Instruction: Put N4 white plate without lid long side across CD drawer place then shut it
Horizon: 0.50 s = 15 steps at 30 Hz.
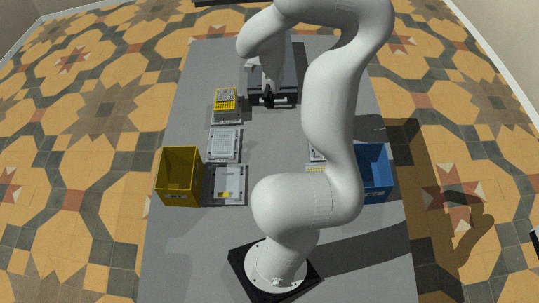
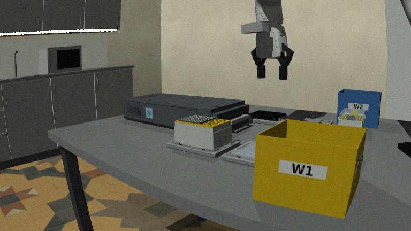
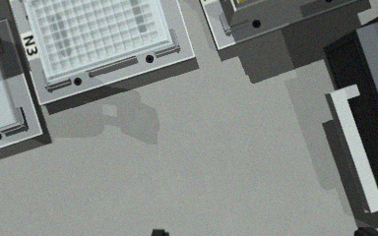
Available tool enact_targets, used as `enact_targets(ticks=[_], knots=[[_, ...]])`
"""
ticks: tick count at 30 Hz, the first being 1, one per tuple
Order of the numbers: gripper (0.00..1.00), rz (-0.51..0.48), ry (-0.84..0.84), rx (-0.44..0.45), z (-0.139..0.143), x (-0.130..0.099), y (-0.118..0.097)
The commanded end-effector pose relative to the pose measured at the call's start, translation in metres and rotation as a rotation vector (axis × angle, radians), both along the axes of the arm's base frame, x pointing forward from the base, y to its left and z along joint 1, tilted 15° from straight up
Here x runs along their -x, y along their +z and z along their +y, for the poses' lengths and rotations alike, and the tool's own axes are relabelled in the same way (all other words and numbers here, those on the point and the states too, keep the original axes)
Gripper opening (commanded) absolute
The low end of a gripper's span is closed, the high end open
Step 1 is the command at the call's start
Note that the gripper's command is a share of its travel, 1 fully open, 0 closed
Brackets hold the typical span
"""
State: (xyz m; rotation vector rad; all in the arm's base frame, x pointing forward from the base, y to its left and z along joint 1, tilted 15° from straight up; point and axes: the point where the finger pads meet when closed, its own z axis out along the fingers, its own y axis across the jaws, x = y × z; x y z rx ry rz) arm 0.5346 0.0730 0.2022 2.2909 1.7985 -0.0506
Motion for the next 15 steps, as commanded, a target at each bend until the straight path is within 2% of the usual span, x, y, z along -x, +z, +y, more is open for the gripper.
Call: enact_targets(ticks=[1,15], knots=[[1.0,-0.05,-0.138,-0.001,0.001,0.018,0.011],[1.0,-0.146,-0.591,-0.059,0.005,0.081,0.041]])
